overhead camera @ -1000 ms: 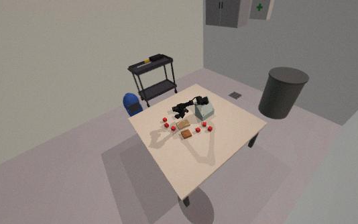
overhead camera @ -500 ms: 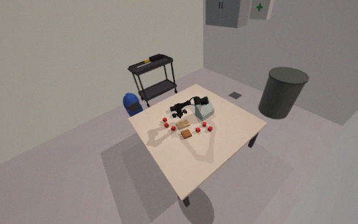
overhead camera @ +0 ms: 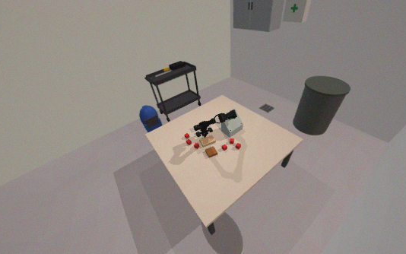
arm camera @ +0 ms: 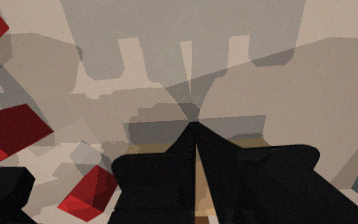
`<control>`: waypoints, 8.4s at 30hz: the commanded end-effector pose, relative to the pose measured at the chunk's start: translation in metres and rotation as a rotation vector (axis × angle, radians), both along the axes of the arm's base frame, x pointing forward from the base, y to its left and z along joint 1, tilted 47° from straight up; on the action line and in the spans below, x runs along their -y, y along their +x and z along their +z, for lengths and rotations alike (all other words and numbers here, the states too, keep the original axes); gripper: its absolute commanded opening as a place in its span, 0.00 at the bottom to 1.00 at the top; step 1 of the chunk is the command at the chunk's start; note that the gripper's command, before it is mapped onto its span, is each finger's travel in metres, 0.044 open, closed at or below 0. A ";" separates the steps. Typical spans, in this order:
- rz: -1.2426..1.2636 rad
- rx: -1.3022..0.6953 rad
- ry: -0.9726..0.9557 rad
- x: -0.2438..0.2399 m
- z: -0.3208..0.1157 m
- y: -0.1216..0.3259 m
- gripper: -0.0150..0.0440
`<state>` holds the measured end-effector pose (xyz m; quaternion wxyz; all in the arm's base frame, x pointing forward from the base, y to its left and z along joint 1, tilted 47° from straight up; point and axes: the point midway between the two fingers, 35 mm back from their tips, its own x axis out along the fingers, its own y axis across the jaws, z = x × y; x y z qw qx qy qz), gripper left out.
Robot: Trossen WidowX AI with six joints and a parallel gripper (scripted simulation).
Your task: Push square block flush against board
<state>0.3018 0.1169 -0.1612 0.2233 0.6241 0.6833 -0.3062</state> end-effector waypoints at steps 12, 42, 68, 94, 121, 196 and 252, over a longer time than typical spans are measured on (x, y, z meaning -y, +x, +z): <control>-0.002 -0.005 0.003 -0.012 0.010 0.002 0.25; -0.002 -0.005 0.004 -0.032 0.031 0.005 0.25; -0.002 -0.006 0.006 -0.044 0.043 0.005 0.25; -0.002 -0.005 0.005 -0.015 0.012 0.003 0.25; 0.273 0.284 0.052 0.023 0.052 0.015 0.25; 1.879 1.965 0.334 -0.018 0.040 0.032 0.25; 2.147 2.251 0.382 -0.059 0.053 0.036 0.25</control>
